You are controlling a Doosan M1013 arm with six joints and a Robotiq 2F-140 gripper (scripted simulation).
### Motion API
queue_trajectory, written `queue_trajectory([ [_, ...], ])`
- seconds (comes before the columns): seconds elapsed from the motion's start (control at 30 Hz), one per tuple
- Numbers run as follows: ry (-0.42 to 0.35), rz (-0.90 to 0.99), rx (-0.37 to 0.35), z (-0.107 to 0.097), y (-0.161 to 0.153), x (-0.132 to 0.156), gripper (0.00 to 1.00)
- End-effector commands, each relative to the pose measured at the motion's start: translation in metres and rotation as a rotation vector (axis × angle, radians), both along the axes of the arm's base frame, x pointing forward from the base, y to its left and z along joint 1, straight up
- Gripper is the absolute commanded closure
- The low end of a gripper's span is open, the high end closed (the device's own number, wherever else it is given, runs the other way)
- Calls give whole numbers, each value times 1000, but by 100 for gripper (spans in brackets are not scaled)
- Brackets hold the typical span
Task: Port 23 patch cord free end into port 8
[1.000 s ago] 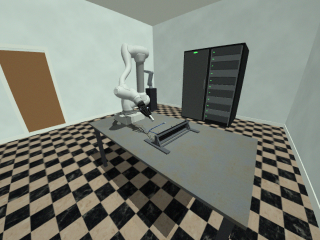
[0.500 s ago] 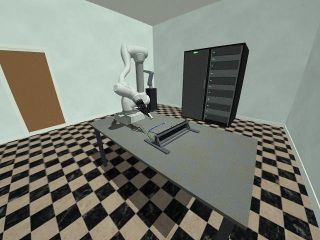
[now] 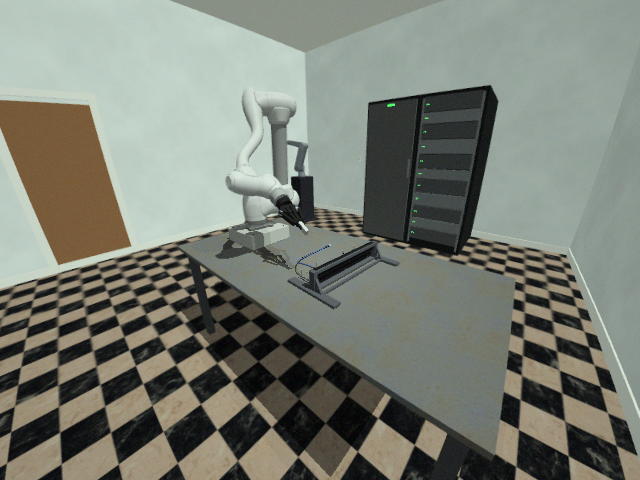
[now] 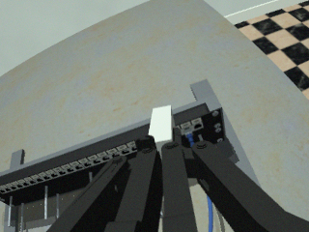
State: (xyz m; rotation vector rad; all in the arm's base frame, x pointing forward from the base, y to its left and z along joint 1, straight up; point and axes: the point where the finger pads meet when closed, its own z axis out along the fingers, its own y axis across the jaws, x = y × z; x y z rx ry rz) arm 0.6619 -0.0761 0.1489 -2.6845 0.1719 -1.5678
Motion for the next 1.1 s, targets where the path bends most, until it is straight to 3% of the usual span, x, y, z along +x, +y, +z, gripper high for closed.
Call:
queue_trajectory([
  [0.0,-38,-73,5,9,-4,12,100],
  [0.23,-101,-290,72,29,-22,33,100],
  [0.57,-101,-488,133,27,-32,32,100],
  [1.07,57,-843,271,-24,-6,-14,100],
])
